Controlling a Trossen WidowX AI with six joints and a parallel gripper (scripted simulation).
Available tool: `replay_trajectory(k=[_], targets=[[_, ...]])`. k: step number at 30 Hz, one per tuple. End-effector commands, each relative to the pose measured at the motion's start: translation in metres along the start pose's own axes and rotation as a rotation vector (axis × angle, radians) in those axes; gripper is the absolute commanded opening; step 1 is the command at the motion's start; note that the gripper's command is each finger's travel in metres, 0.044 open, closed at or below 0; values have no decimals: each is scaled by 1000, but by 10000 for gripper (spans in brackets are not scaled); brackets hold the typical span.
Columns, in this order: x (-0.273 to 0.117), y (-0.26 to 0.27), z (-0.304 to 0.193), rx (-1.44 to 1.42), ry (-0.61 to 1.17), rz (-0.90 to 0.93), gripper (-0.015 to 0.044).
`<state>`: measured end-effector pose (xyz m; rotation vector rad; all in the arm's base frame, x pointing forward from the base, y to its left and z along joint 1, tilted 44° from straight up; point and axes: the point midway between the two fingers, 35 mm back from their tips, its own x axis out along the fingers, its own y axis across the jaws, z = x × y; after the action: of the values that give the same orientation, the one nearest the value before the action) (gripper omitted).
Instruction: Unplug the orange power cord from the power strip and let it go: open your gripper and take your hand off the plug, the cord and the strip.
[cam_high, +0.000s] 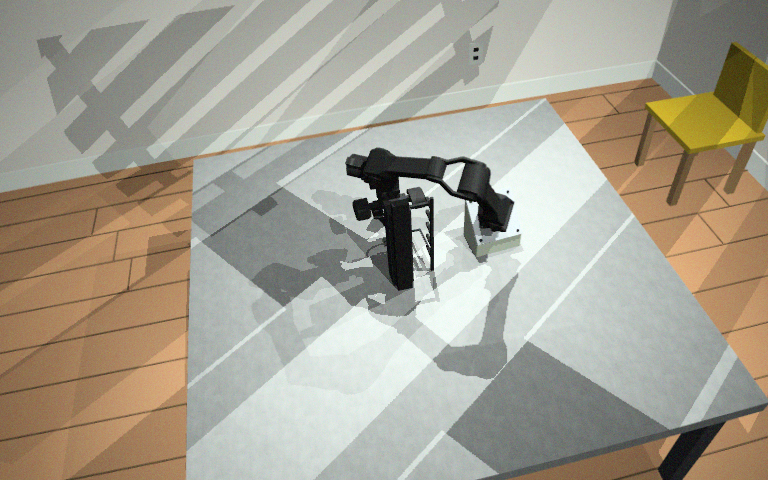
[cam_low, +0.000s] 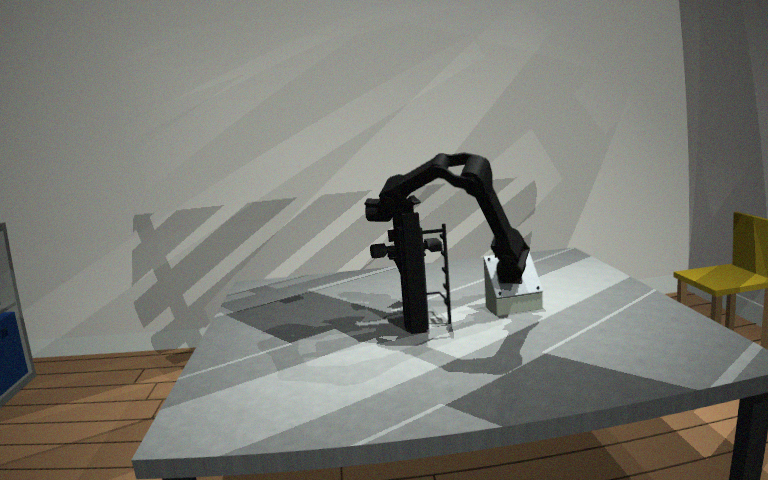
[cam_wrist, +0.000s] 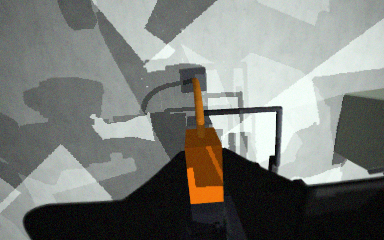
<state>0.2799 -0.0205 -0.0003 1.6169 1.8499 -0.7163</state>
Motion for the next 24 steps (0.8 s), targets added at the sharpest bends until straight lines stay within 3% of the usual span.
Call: replay_trajectory(k=[1, 24], targets=[[-1, 1, 13, 0, -12, 4, 0], [-6, 0, 50, 3, -14, 3, 0]])
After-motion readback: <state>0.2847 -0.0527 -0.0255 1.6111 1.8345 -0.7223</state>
